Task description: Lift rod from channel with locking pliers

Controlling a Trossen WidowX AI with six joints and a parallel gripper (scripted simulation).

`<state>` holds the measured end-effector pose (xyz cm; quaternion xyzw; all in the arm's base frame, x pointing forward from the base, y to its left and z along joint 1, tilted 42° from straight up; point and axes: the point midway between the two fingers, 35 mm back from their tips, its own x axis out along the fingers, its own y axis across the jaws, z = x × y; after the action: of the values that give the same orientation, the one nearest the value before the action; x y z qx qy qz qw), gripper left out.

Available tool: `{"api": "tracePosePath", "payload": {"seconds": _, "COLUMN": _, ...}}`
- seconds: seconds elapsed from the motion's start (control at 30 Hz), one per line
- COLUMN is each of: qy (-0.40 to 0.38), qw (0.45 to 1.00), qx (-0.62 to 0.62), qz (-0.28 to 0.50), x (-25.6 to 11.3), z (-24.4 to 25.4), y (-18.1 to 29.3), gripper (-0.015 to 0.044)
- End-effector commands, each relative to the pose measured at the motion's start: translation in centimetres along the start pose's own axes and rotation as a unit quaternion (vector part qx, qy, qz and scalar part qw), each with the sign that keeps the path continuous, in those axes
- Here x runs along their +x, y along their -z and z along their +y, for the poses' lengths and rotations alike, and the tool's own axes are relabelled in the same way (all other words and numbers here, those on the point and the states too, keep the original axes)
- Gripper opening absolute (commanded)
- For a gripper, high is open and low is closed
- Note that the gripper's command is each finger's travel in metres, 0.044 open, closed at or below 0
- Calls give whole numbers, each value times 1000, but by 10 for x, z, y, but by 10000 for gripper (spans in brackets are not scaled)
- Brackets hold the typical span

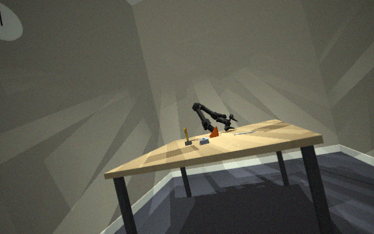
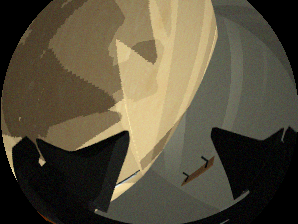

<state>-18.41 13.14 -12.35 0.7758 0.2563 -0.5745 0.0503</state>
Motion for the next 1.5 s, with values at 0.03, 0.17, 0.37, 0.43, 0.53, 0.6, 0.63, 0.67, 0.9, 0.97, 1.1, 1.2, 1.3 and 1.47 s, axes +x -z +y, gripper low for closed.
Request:
{"api": "tracePosePath", "payload": {"seconds": 0.03, "qy": 0, "qw": 1000, "qx": 1, "qz": -2, "x": -2, "z": -6, "y": 0, "gripper": 440}}
{"api": "tracePosePath", "payload": {"seconds": 0.17, "qy": 3, "qw": 1000, "qx": 6, "qz": -13, "x": -21, "z": -53, "y": 4, "gripper": 440}}
{"api": "tracePosePath", "payload": {"seconds": 0.37, "qy": 7, "qw": 1000, "qx": 6, "qz": -11, "x": -64, "z": -129, "y": 42, "gripper": 440}}
{"api": "tracePosePath", "payload": {"seconds": 0.43, "qy": 6, "qw": 1000, "qx": 4, "qz": -6, "x": -79, "z": -148, "y": 61, "gripper": 440}}
{"api": "tracePosePath", "payload": {"seconds": 0.53, "qy": 4, "qw": 1000, "qx": 1, "qz": 1, "x": -103, "z": -172, "y": 91, "gripper": 440}}
{"api": "tracePosePath", "payload": {"seconds": 0.6, "qy": 4, "qw": 1000, "qx": 1, "qz": 3, "x": -110, "z": -177, "y": 100, "gripper": 440}}
{"api": "tracePosePath", "payload": {"seconds": 0.63, "qy": 3, "qw": 1000, "qx": 1, "qz": 3, "x": -110, "z": -177, "y": 100, "gripper": 440}}
{"api": "tracePosePath", "payload": {"seconds": 0.67, "qy": 3, "qw": 1000, "qx": 1, "qz": 3, "x": -110, "z": -177, "y": 100, "gripper": 440}}
{"api": "tracePosePath", "payload": {"seconds": 0.9, "qy": 10, "qw": 998, "qx": 62, "qz": -1, "x": -106, "z": -183, "y": 123, "gripper": 440}}
{"api": "tracePosePath", "payload": {"seconds": 0.97, "qy": 20, "qw": 989, "qx": 144, "qz": -5, "x": -102, "z": -189, "y": 155, "gripper": 440}}
{"api": "tracePosePath", "payload": {"seconds": 1.1, "qy": 46, "qw": 952, "qx": 302, "qz": -6, "x": -96, "z": -193, "y": 222, "gripper": 440}}
{"api": "tracePosePath", "payload": {"seconds": 1.2, "qy": 69, "qw": 909, "qx": 410, "qz": -3, "x": -94, "z": -187, "y": 272, "gripper": 440}}
{"api": "tracePosePath", "payload": {"seconds": 1.3, "qy": 95, "qw": 857, "qx": 507, "qz": 5, "x": -95, "z": -176, "y": 320, "gripper": 440}}
{"api": "tracePosePath", "payload": {"seconds": 1.47, "qy": 145, "qw": 751, "qx": 644, "qz": 23, "x": -103, "z": -143, "y": 395, "gripper": 440}}
